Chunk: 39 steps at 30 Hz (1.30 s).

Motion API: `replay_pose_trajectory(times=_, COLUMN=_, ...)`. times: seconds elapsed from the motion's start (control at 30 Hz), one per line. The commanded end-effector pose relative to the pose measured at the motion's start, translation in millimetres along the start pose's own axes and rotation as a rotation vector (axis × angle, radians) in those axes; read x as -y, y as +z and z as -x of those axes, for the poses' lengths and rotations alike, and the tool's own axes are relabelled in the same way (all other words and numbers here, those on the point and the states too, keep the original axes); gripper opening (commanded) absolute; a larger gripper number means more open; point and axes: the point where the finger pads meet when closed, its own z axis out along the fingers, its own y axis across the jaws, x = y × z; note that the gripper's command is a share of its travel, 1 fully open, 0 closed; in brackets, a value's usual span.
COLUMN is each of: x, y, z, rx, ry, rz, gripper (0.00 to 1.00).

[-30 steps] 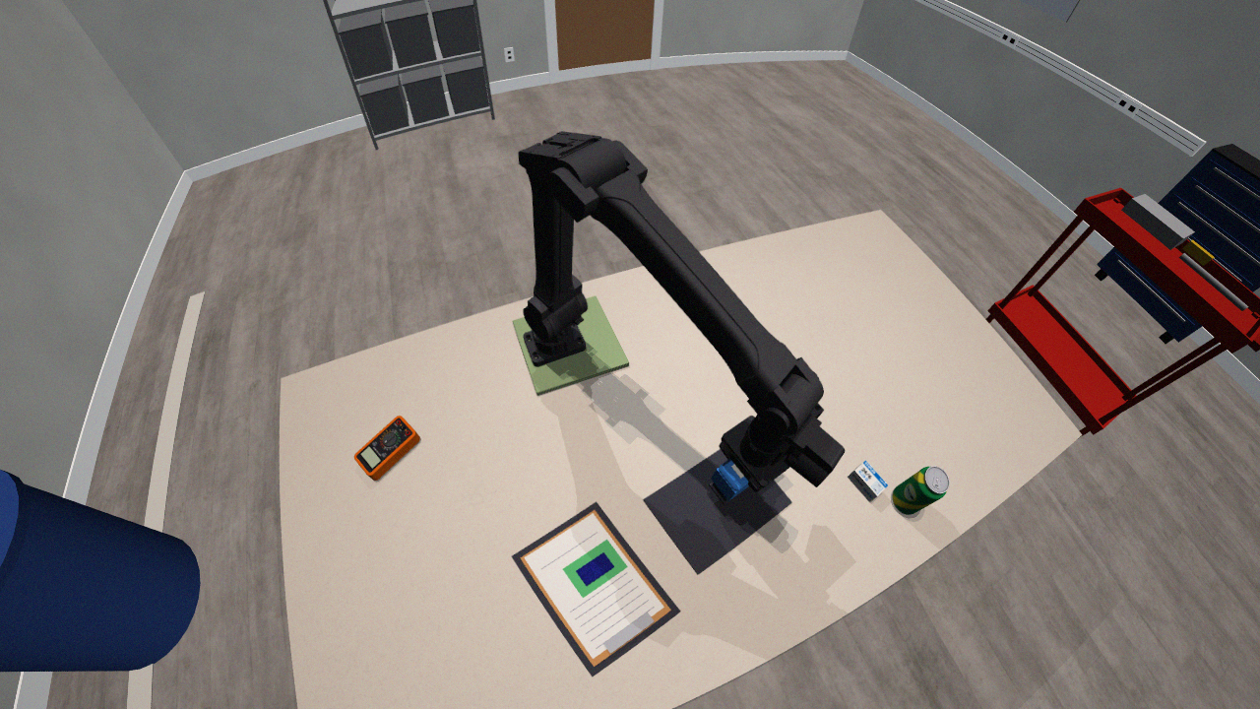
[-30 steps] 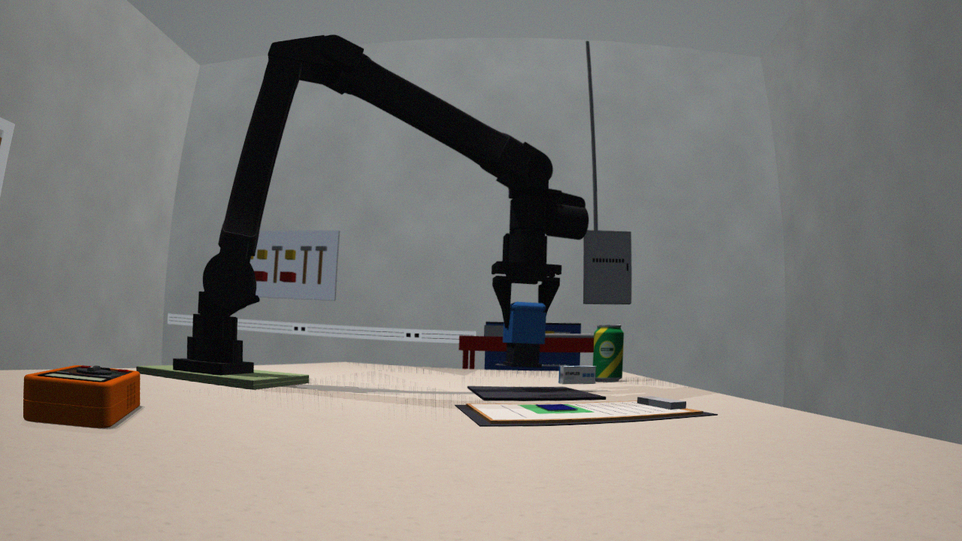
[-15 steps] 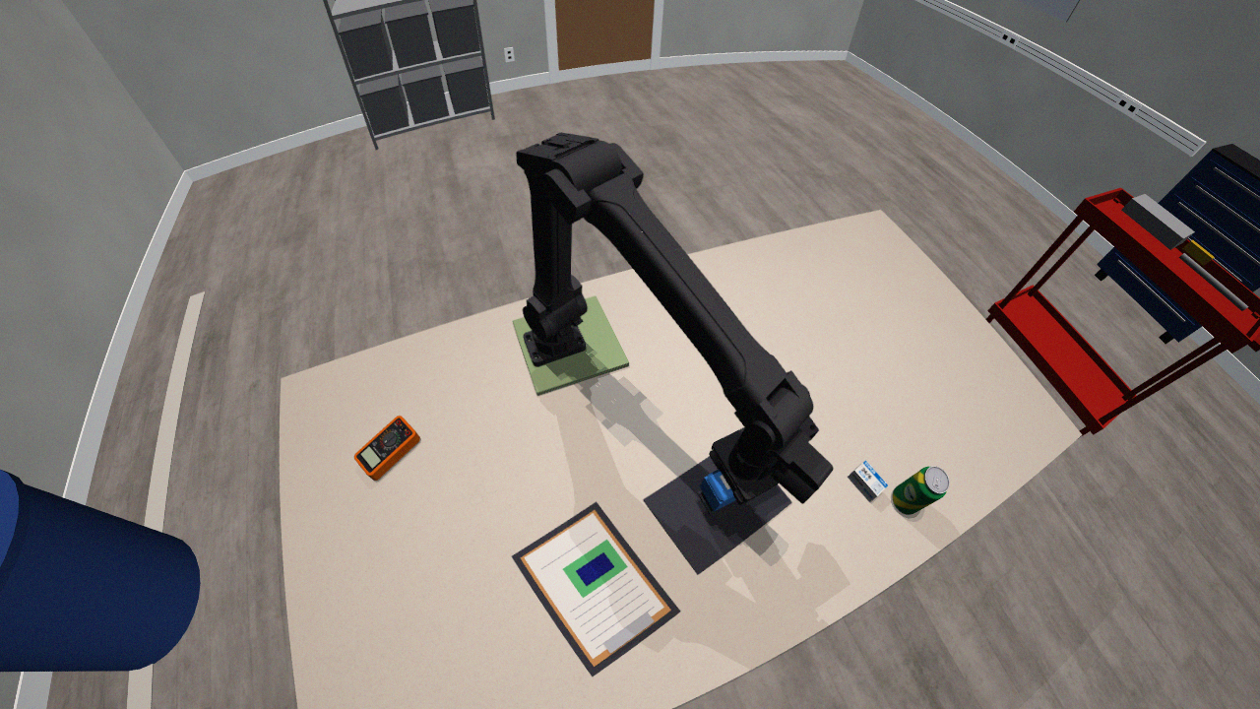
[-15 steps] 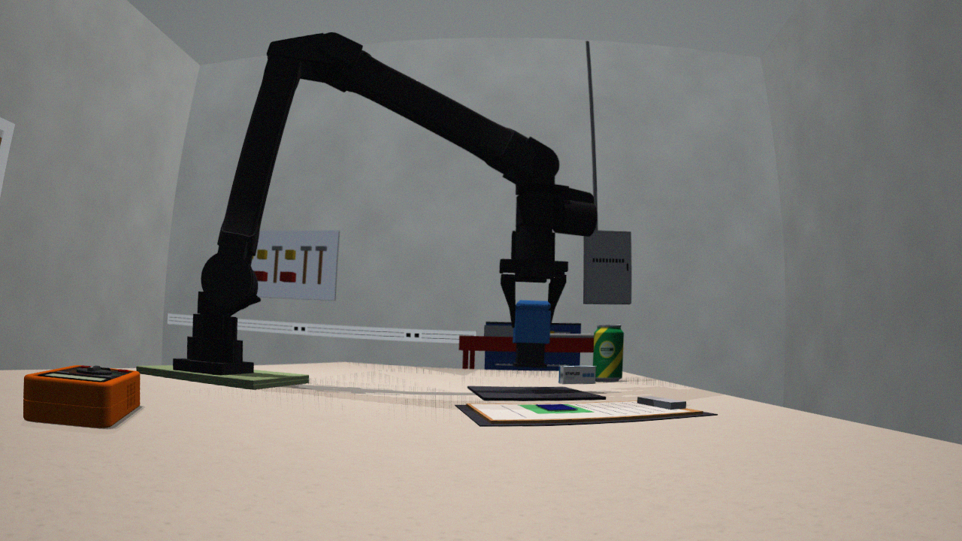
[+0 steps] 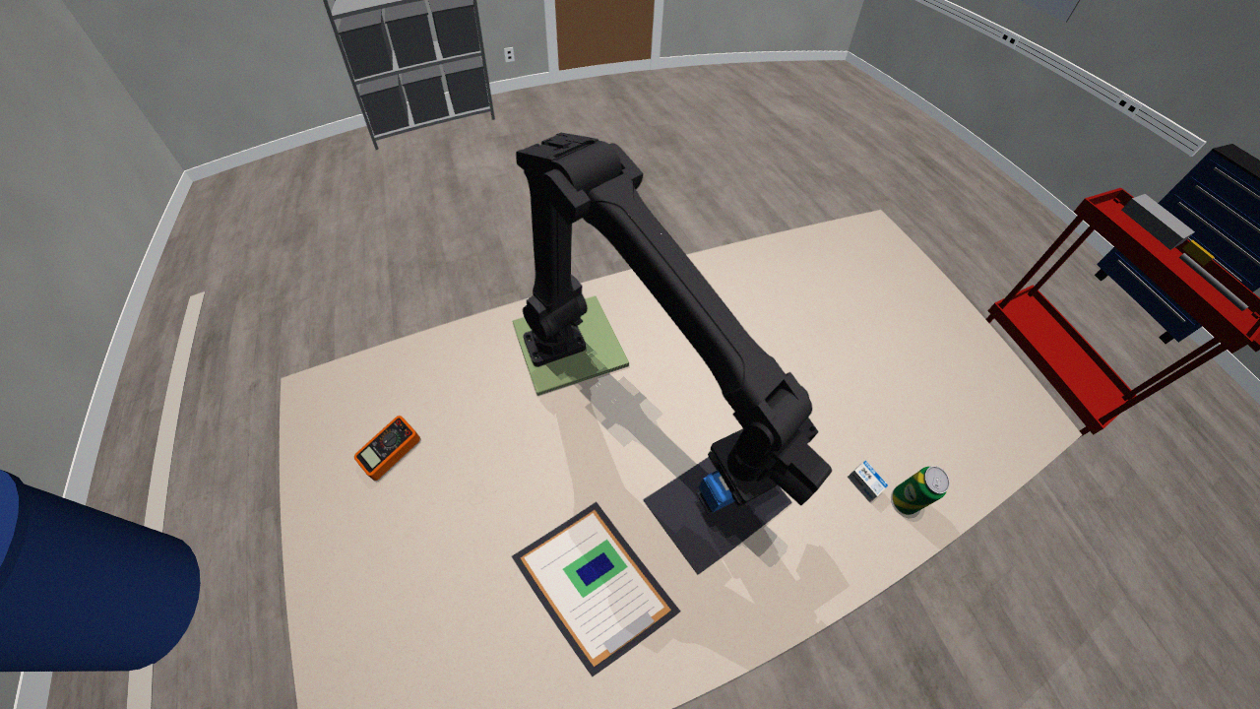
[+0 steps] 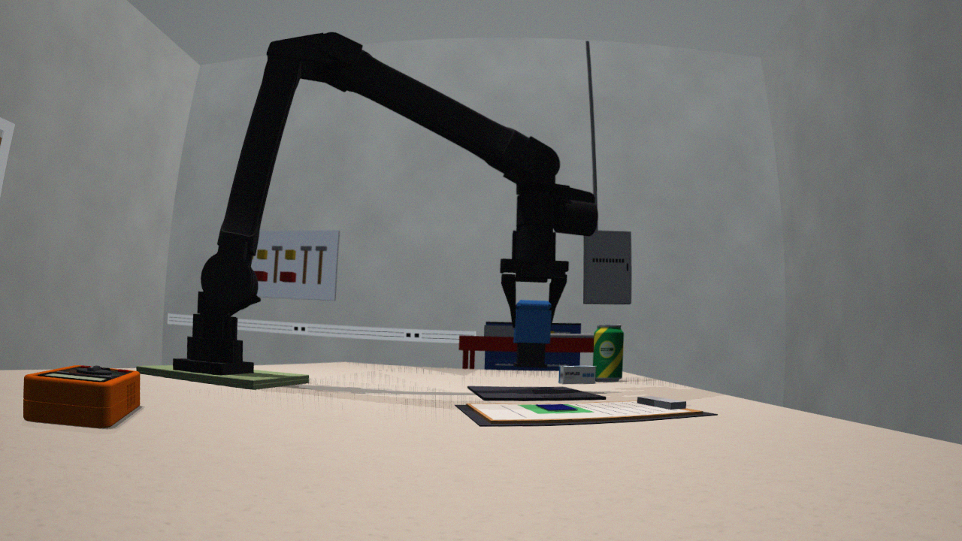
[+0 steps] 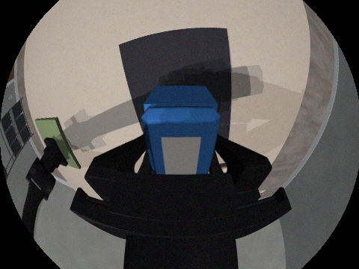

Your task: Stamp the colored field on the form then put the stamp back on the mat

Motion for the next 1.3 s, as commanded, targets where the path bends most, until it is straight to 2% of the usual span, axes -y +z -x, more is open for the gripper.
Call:
replay_pose_trajectory(times=0.0, x=21.9, y=-36.3, z=9.3, rx=0.026, ry=0.011, rz=-0.08, gripper=0.33)
replay_pose_trajectory(times=0.4, x=23.9, y=-32.5, z=10.2, rx=0.027, ry=0.011, rz=-0.082, gripper=0.33)
replay_pose_trajectory(times=0.5, x=26.4, y=-18.7, z=11.9, rx=0.023, ry=0.009, rz=-0.07, gripper=0.33)
replay_pose_trajectory(times=0.6, x=7.9, y=8.0, z=7.2, rx=0.005, ry=0.008, rz=-0.016, gripper=0.33)
replay_pose_trajectory(times=0.63, x=5.0, y=12.7, z=6.6, rx=0.002, ry=0.007, rz=-0.009, gripper=0.33)
replay_pose_trajectory(times=0.7, x=5.0, y=12.7, z=6.6, rx=0.002, ry=0.007, rz=-0.009, gripper=0.33)
replay_pose_trajectory(times=0.73, x=6.1, y=8.2, z=5.6, rx=0.007, ry=0.01, rz=-0.023, gripper=0.33)
replay_pose_trajectory(times=0.8, x=5.5, y=19.8, z=6.0, rx=0.002, ry=0.009, rz=-0.009, gripper=0.33)
replay_pose_trajectory(times=1.0, x=5.8, y=33.6, z=7.2, rx=0.002, ry=0.009, rz=-0.009, gripper=0.33)
replay_pose_trajectory(times=1.13, x=14.7, y=23.6, z=10.0, rx=0.014, ry=0.009, rz=-0.045, gripper=0.33)
replay_pose_trajectory(times=1.2, x=10.3, y=31.7, z=8.9, rx=0.009, ry=0.009, rz=-0.028, gripper=0.33)
replay_pose_trajectory(times=1.27, x=10.3, y=31.7, z=8.9, rx=0.009, ry=0.009, rz=-0.028, gripper=0.33)
